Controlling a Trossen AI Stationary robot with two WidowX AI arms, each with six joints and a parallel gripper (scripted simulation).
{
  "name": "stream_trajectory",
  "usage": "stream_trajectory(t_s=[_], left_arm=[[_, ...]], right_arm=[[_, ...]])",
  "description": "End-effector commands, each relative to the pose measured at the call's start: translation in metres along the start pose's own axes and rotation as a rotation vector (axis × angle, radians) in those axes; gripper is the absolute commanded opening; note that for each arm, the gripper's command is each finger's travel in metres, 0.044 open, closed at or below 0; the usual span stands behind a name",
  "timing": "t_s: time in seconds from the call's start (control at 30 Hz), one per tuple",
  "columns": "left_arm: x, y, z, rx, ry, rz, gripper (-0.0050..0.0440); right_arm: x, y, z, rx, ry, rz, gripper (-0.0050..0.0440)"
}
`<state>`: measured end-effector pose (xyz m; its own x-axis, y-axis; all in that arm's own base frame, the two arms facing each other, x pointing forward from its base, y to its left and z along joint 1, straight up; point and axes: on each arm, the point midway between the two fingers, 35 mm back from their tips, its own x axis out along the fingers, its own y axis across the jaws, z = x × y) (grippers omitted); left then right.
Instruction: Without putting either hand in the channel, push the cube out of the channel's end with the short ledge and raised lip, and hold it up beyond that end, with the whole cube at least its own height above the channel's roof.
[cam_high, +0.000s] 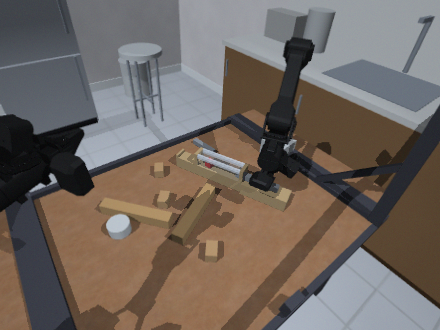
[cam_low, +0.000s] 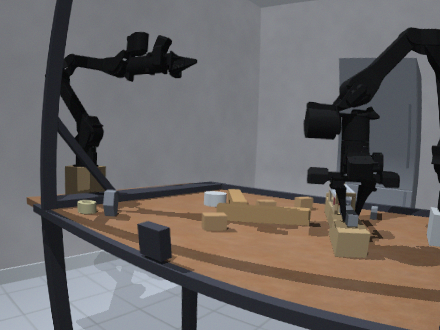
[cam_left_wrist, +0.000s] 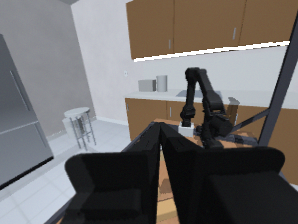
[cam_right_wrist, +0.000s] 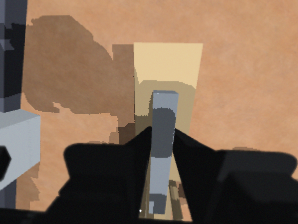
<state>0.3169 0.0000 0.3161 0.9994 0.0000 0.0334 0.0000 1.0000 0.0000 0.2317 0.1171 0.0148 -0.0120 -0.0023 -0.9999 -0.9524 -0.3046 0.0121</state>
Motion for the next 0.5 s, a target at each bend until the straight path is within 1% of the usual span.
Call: stream_trajectory(t_s=[0.0, 0.17, 0.27, 0.3, 0.47], left_arm=[[-0.001, 0.000, 0.007, 0.000, -0.017, 0.000, 0.0000], [-0.001, 0.000, 0.007, 0.000, -0.017, 0.000, 0.0000], [-0.001, 0.000, 0.007, 0.000, -0.017, 0.000, 0.0000], [-0.001, 0.000, 0.007, 0.000, -0.017, 0.000, 0.0000], [-0.001, 0.000, 0.007, 0.000, -0.017, 0.000, 0.0000]], right_arm=[[-0.007, -0.005, -0.007, -0.001, 0.004, -0.035, 0.0000], [-0.008, -0.005, -0.014, -0.001, 0.006, -0.035, 0.0000], [-0.008, -0.005, -0.012, 0.000, 0.005, -0.035, 0.0000], [-0.007, -0.005, -0.016, -0.002, 0.007, -0.035, 0.0000], [-0.007, -0.006, -0.024, -0.001, 0.008, -0.035, 0.0000]])
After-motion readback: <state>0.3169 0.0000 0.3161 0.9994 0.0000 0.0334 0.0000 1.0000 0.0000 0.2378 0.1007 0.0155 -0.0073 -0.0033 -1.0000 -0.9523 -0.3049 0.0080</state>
